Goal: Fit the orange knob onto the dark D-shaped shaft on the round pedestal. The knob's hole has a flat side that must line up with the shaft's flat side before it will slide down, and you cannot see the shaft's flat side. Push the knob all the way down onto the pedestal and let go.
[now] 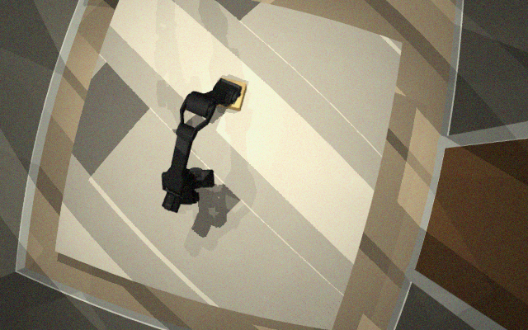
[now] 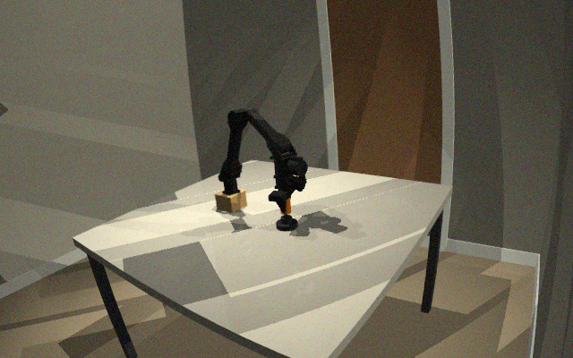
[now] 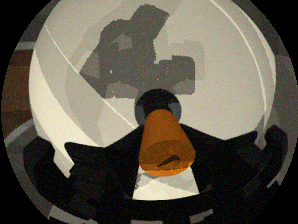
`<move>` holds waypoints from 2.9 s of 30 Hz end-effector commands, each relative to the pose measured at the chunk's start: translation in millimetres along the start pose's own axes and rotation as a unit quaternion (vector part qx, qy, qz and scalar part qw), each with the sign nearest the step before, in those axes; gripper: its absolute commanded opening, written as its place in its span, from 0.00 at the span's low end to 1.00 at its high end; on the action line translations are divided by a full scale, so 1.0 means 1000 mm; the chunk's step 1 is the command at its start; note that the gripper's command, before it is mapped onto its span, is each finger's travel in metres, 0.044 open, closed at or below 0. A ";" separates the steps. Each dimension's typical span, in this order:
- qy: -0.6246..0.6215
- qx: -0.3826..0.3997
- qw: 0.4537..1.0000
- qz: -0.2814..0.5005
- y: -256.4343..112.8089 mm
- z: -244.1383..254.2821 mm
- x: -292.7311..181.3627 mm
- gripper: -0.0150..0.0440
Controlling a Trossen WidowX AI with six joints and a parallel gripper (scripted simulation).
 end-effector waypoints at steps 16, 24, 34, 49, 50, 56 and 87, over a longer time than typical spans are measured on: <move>-0.002 -0.002 1.000 -0.003 0.003 0.000 0.000 0.25; -0.002 -0.001 1.000 -0.003 -0.003 0.002 -0.003 0.25; -0.106 -0.002 0.994 -0.003 -0.002 0.002 -0.005 0.25; -0.106 -0.002 0.994 -0.003 -0.001 0.001 -0.002 0.25; -0.106 -0.002 0.994 -0.003 -0.002 0.001 -0.002 0.25; -0.106 -0.002 0.994 -0.003 -0.001 0.000 0.001 0.25; -0.210 -0.002 0.978 -0.003 -0.001 0.003 -0.007 0.25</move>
Point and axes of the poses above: the point midway between the two fingers, 35 mm back from their tips, its own y axis out along the fingers, its own z axis across the jaws, x = y × z, the point moved 7 cm from there along -y, back along the fingers
